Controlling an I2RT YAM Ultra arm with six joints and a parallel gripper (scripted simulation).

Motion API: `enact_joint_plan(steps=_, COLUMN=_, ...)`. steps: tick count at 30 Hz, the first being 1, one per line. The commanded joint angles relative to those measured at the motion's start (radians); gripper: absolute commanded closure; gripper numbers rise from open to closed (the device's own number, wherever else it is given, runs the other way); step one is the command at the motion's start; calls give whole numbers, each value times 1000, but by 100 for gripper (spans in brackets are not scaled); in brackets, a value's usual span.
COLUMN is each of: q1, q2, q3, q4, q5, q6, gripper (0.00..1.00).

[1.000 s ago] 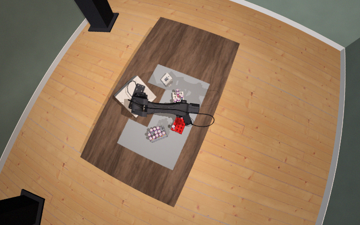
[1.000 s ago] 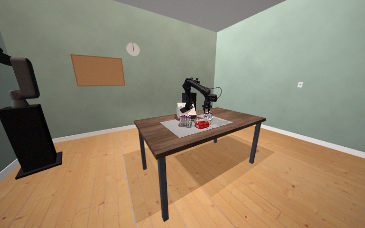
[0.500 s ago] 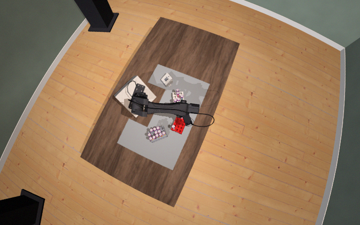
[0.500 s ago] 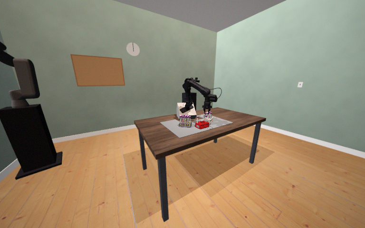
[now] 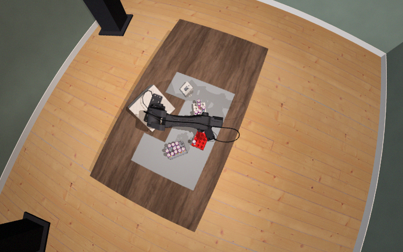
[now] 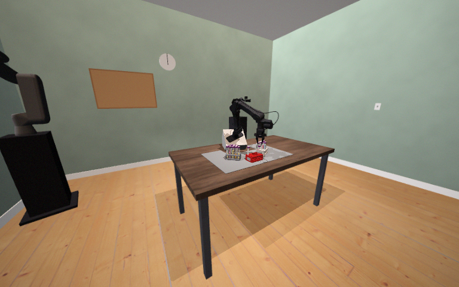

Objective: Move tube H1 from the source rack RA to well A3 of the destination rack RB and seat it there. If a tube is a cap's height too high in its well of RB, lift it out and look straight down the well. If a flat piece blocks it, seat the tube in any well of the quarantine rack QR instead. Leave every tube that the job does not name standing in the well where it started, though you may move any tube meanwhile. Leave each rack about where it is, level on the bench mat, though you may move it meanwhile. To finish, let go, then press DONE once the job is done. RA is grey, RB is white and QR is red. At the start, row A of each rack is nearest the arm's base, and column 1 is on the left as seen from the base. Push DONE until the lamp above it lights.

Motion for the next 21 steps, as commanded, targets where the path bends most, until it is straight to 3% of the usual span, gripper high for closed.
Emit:
enact_joint_plan(steps=1, q1=-4, q2=-33, q3=1, q4=18, q5=1, q6=-14, gripper=70)
enact_joint_plan(steps=19, q1=-21, q2=-29, q3=-36, q4=44, q5=-6, q6=-24, gripper=70)
enact_joint_plan(steps=21, q1=-3, q2=-30, q3=4, q4=47, q5=-6, q6=-26, gripper=70)
